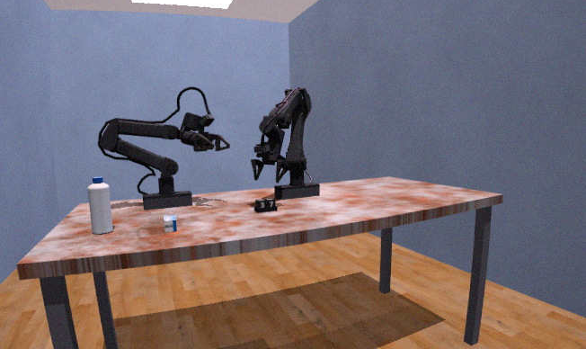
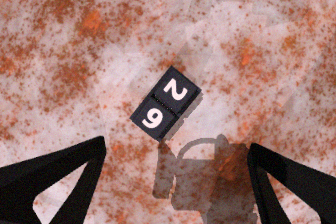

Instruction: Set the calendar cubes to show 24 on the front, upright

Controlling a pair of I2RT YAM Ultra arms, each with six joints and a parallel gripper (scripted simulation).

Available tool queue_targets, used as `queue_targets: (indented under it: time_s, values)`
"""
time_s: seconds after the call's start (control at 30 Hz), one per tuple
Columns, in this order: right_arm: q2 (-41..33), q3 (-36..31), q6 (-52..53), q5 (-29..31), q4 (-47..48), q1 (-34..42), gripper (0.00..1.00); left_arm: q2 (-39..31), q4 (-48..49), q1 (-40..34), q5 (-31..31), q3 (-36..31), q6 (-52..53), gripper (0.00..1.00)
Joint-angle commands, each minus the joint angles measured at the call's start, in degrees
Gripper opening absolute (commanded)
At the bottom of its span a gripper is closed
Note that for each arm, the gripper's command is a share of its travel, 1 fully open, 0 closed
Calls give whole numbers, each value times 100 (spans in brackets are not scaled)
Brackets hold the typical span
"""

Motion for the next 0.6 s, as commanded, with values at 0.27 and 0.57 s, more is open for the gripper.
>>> queue_targets:
  time_s: [0.27, 0.57]
  values:
    - [32, 117, 13, 98, 17, 20, 100, -470, 343, -1, -100, -236, -401, 100]
    - [32, 117, 13, 98, 17, 20, 100, -413, 350, -3, -78, -232, -403, 100]
